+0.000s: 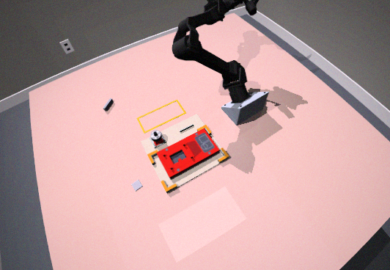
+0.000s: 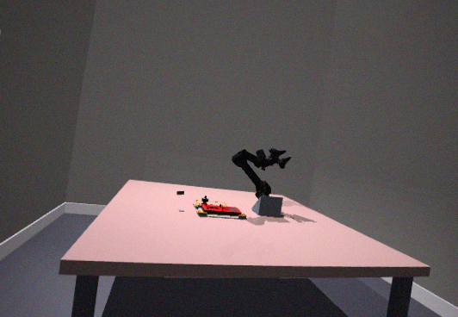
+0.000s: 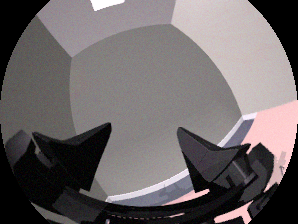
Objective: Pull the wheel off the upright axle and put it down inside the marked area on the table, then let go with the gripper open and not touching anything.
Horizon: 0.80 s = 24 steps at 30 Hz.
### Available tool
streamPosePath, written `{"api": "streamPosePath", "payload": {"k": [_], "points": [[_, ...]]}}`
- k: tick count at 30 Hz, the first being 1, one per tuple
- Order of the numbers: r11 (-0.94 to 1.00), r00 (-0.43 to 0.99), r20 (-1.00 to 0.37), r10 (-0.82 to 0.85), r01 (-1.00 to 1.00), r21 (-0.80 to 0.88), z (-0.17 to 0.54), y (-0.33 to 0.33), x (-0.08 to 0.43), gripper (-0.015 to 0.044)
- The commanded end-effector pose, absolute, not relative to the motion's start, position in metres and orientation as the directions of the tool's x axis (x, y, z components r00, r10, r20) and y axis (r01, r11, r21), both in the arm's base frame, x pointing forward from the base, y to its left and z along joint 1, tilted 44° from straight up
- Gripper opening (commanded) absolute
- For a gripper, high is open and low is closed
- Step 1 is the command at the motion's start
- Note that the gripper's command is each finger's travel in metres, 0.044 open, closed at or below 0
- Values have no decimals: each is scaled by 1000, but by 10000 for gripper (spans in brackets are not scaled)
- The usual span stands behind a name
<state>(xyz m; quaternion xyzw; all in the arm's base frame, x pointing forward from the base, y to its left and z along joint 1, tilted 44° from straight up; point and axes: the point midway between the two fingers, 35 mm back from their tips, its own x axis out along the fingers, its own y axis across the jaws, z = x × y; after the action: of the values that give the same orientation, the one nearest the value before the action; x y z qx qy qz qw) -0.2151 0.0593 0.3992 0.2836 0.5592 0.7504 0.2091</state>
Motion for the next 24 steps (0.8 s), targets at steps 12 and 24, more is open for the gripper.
{"api": "streamPosePath", "payload": {"k": [12,24], "points": [[-346,-944,115,308,2,938,394,-34,-246,300],[-435,-994,11,-109,58,899,383,-151,-231,300]]}}
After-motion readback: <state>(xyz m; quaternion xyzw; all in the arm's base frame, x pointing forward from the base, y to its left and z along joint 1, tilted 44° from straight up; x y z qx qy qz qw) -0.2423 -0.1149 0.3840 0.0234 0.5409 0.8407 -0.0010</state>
